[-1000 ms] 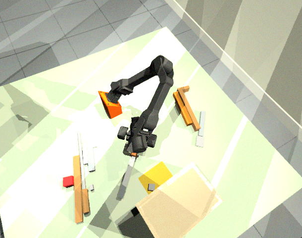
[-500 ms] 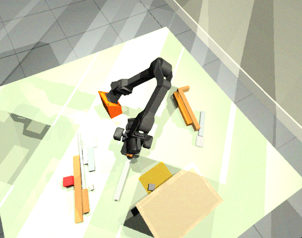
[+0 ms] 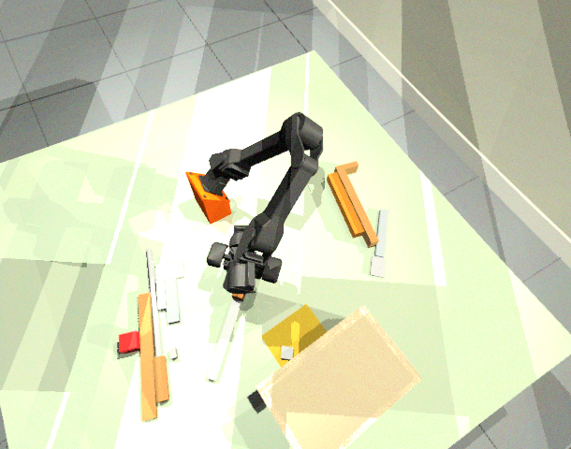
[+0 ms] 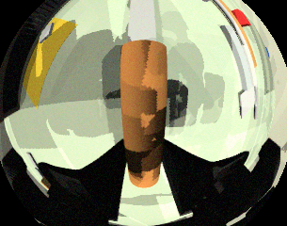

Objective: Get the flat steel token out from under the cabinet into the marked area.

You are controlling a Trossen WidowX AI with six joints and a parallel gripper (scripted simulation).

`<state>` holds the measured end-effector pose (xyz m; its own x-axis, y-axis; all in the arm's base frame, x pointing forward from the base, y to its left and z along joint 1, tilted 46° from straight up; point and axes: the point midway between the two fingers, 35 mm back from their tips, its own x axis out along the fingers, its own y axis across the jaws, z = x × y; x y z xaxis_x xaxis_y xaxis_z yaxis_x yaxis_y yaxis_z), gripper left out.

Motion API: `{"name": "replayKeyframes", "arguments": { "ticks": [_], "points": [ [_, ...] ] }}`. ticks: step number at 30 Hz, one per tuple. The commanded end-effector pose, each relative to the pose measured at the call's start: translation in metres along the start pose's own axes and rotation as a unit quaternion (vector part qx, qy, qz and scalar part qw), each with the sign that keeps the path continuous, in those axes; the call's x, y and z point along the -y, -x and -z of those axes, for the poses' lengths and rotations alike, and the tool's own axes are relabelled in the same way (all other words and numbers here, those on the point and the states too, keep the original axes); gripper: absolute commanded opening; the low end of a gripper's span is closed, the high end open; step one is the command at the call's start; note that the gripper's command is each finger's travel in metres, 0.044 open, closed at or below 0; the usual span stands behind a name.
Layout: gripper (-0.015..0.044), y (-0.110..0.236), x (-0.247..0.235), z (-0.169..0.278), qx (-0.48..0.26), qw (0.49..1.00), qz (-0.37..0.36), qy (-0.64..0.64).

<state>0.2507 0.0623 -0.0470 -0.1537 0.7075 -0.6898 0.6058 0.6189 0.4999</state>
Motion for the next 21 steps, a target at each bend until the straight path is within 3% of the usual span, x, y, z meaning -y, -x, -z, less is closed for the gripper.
{"name": "replayKeyframes", "arguments": {
  "ticks": [1,21],
  "points": [
    [0.0,0.003,0.004,-0.008,0.009,1.0,-0.001,0.004],
    [0.0,0.004,0.025,-0.023,0.01,1.0,0.0,0.005]
  ]
}}
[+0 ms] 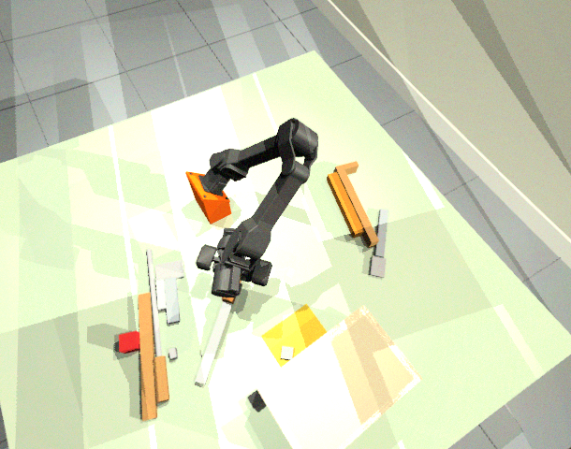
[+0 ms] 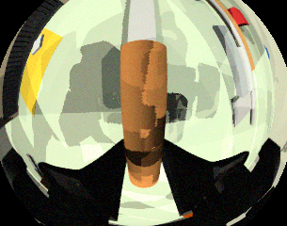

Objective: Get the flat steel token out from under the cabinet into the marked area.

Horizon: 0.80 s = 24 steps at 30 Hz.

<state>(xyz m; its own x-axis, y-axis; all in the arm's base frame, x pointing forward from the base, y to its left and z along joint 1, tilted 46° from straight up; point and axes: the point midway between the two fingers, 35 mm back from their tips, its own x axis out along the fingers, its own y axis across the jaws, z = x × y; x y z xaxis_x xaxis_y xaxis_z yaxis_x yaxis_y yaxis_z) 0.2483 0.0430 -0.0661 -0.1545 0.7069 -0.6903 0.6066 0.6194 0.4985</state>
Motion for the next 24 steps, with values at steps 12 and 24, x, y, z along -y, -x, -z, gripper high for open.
{"name": "replayKeyframes", "arguments": {
  "ticks": [12,24],
  "points": [
    [0.0,0.004,0.015,-0.016,0.01,1.0,0.0,0.005],
    [0.0,0.004,0.028,-0.025,0.011,1.0,0.0,0.005]
  ]
}}
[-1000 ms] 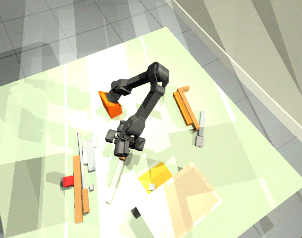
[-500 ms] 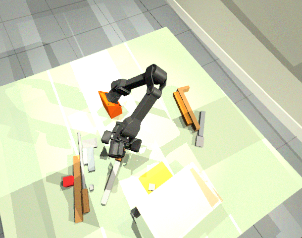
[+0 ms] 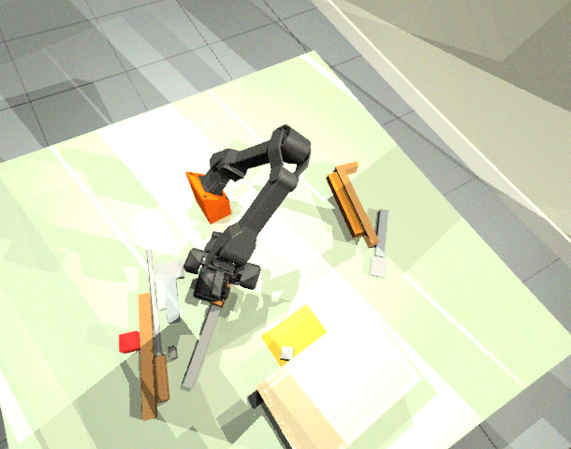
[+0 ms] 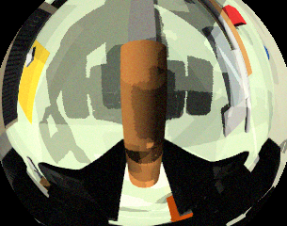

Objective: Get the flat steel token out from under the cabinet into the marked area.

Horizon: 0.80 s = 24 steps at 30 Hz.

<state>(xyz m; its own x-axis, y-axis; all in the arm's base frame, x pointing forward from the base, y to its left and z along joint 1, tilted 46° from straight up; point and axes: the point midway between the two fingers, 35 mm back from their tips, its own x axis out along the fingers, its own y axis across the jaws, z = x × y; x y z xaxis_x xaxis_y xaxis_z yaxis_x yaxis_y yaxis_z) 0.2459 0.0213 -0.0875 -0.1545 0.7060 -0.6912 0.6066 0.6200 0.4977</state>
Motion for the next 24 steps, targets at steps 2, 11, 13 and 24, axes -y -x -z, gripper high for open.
{"name": "replayKeyframes", "arguments": {
  "ticks": [2,11,13,24],
  "points": [
    [0.0,0.004,0.004,-0.01,0.01,1.0,0.0,0.005],
    [0.0,0.004,0.013,-0.016,0.011,1.0,0.0,0.005],
    [0.0,0.004,0.015,-0.017,0.011,1.0,0.0,0.005],
    [0.0,0.005,0.025,-0.025,0.011,1.0,0.0,0.006]
  ]
}}
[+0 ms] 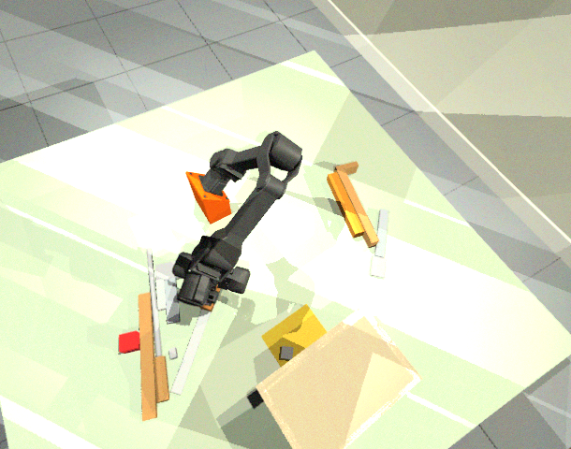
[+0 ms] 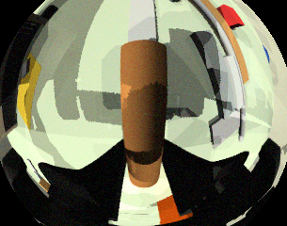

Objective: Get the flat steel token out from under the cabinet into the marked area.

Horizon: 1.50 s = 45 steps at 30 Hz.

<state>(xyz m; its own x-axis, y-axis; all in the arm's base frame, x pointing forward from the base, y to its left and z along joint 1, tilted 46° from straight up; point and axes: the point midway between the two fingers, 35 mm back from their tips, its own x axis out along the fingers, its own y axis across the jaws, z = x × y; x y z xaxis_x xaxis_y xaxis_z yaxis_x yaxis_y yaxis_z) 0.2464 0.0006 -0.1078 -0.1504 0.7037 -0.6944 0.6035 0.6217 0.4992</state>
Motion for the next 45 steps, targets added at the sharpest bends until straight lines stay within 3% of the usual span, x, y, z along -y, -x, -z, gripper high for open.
{"name": "replayKeyframes", "arguments": {
  "ticks": [1,45],
  "points": [
    [0.0,0.004,0.003,-0.008,0.008,1.0,0.0,0.004],
    [0.0,0.005,0.044,-0.039,0.01,1.0,0.001,0.004]
  ]
}}
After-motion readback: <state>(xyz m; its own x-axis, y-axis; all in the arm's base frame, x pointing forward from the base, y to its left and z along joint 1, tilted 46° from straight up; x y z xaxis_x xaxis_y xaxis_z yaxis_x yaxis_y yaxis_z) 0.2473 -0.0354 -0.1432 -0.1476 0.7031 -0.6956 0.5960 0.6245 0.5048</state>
